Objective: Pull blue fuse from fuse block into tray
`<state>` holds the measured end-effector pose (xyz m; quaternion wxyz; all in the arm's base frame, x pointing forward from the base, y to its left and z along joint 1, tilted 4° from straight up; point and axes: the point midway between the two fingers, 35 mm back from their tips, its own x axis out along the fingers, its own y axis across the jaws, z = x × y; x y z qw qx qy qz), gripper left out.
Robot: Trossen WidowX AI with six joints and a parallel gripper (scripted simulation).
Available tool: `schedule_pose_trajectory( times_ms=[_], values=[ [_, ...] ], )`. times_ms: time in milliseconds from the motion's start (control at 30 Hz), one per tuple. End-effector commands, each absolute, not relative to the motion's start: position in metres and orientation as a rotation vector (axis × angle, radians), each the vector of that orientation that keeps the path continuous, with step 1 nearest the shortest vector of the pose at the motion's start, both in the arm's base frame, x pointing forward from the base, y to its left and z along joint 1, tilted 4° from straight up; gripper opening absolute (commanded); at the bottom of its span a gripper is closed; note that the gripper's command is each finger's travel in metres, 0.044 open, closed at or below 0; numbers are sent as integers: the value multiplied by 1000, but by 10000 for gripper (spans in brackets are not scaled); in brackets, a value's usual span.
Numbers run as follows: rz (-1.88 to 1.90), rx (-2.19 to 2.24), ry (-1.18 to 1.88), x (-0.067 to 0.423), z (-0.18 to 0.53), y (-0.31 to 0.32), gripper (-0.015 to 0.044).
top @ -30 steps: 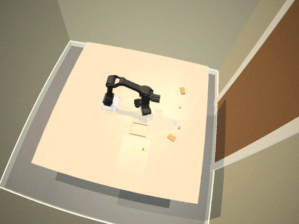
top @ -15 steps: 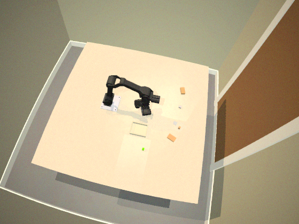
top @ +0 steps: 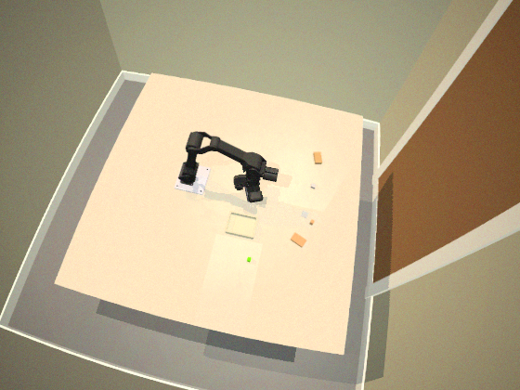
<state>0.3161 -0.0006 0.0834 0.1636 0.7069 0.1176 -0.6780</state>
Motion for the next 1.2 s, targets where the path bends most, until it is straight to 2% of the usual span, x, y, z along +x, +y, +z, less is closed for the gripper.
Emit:
schedule_pose_trajectory(
  times_ms=[0, 1067, 1167],
  values=[
    [-1942, 2007, 331, 315, 78, -2, 61],
    [-1942, 2007, 331, 316, 67, -2, 61],
    [-1942, 2011, 334, 316, 68, -1, 41]
  ],
)
